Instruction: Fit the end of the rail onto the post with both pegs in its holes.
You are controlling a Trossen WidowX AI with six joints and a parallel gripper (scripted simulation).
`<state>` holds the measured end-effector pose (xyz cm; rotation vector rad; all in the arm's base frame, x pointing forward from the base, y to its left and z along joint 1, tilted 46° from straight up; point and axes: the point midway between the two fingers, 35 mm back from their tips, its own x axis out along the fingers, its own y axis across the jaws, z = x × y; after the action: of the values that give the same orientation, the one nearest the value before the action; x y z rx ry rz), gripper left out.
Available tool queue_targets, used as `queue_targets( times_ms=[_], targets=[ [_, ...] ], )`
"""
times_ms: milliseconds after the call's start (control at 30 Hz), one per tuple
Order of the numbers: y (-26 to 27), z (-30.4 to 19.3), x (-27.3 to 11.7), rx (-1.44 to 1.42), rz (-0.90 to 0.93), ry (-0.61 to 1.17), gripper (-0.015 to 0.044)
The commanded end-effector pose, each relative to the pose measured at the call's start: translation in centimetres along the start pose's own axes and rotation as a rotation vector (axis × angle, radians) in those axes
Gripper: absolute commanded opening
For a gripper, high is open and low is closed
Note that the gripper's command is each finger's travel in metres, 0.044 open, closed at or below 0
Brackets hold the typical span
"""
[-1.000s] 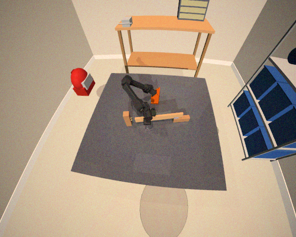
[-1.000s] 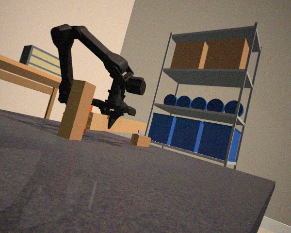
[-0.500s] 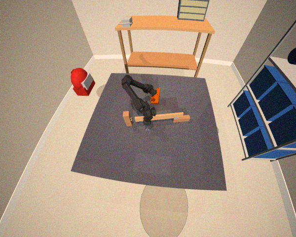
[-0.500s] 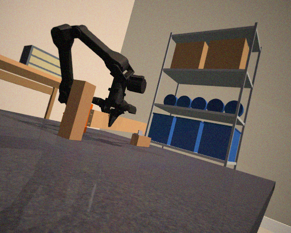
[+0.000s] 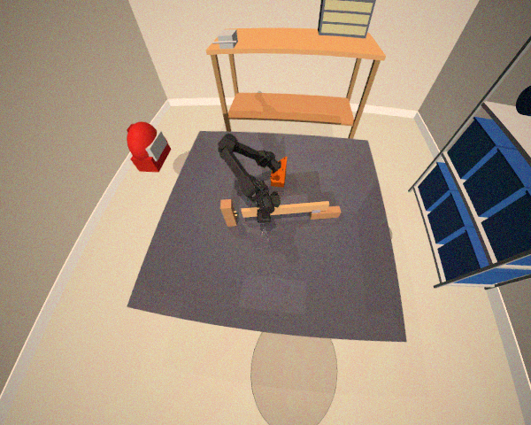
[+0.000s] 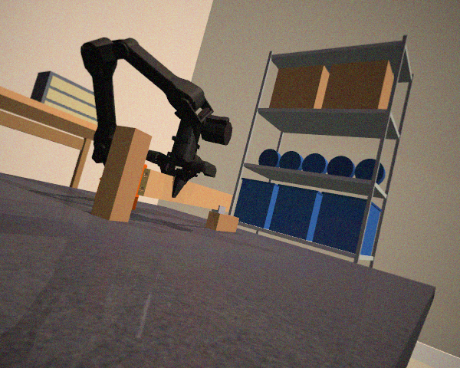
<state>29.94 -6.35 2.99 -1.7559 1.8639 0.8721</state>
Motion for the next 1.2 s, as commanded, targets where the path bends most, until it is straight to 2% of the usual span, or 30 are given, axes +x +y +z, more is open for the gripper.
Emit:
queue_targets(
  times_ms=[0, 1167],
  targets=[
    [-0.22, 0.3, -0.66, 0.001, -0.012, -0.018, 0.0],
    [-0.14, 0.3, -0.07, 0.001, -0.012, -0.017, 0.0]
  ],
)
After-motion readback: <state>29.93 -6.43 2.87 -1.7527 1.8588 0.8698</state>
